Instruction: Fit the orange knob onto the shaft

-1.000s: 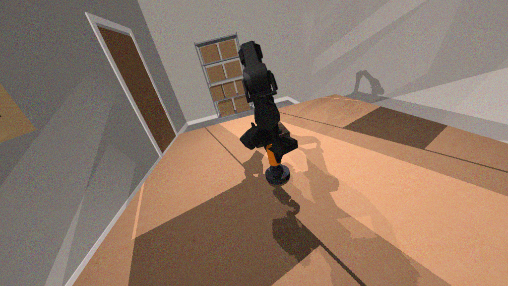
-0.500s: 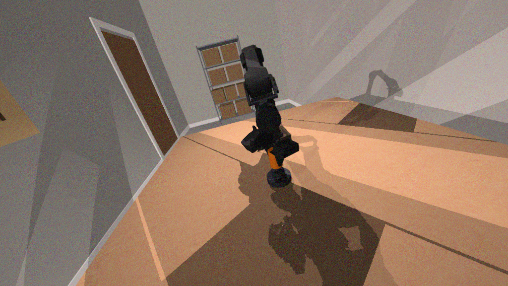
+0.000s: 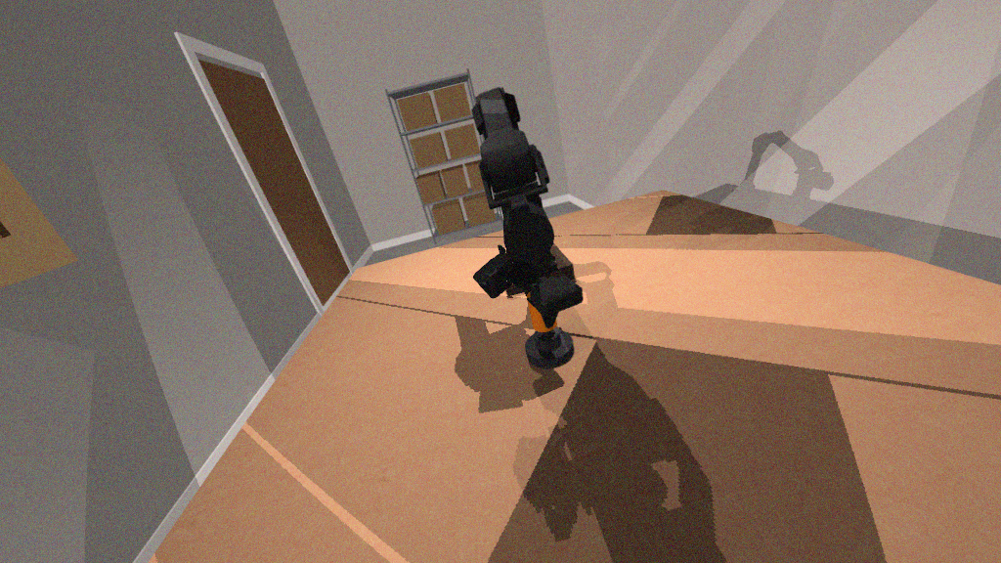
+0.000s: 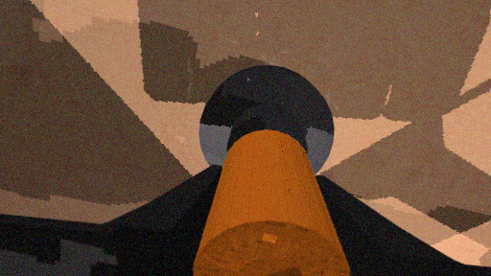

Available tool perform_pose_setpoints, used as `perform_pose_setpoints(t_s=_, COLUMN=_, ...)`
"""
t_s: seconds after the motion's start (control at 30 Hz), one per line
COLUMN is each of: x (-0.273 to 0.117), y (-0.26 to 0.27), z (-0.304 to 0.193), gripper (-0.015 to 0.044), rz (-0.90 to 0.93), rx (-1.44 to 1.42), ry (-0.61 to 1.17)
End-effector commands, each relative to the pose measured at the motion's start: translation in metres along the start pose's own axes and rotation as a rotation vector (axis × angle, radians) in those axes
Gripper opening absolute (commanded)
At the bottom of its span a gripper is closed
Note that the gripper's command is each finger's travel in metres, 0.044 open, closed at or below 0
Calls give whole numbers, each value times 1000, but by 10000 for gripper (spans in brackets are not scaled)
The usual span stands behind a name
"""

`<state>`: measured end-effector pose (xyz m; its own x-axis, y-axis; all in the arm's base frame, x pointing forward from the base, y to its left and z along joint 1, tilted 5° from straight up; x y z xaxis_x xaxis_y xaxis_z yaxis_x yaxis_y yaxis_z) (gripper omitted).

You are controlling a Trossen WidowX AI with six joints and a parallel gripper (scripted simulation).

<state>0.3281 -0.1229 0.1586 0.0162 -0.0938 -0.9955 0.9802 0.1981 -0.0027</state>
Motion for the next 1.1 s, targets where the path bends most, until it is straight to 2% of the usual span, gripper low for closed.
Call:
perform_pose_setpoints(t_s=0.0, x=-5, y=4, z=3, gripper=0, rz=14, rx=54, ry=-8)
perform_pose_setpoints(t_s=0.67, x=-4, y=4, z=3, gripper=0, rz=14, rx=54, ry=-8)
perform_pose_setpoints(t_s=0.9, x=-5, y=1, z=1, gripper=0, rz=15, rx=253, ry=-6)
perform_pose_setpoints(t_s=1.07, x=-4, y=0, z=0, gripper=0, rz=14, rx=264, ry=-6)
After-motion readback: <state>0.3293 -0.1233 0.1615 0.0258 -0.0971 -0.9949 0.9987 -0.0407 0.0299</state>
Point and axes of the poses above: the point midway between the two fingers, 35 mm back from their tips, its own x axis out along the fingers, its own y axis across the jaws, z = x × y, the point moved 7 cm from there along -x, back along the fingers, and after that the axes turned 13 degrees about -x, right-handed, at the moved point
